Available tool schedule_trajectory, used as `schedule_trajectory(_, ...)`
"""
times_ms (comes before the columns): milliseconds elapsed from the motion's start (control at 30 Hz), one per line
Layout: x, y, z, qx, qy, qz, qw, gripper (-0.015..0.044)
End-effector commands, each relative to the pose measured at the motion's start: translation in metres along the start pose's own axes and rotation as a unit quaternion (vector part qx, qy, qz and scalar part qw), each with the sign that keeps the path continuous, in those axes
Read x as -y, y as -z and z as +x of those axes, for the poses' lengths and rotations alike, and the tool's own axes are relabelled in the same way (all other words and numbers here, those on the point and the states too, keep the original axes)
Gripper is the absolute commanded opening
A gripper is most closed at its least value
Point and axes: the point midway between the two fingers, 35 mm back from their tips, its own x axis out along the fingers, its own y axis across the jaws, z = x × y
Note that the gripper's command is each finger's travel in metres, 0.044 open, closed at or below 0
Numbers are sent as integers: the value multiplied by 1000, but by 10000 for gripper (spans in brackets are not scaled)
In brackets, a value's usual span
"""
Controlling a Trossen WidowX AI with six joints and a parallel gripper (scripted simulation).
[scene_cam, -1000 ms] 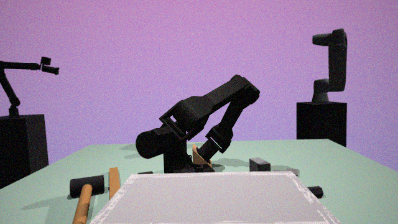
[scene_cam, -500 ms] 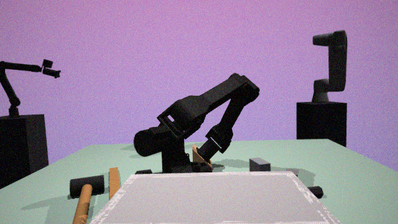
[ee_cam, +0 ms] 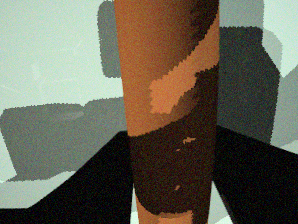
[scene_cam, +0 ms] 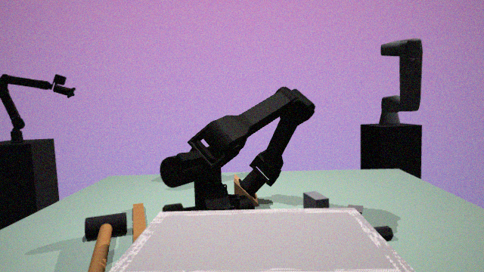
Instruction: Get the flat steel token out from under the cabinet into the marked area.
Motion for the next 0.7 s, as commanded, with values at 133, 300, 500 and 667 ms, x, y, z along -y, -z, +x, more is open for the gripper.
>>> schedule_trajectory(133, 0, 11, 1, -1, -1, -2, 1000, 0)
schedule_trajectory(300, 0, 18, 1, -1, -1, -2, 1000, 0)
schedule_trajectory(500, 1, 26, 1, -1, -1, -2, 1000, 0)
schedule_trajectory(667, 2, 34, 1, -1, -1, -2, 1000, 0)
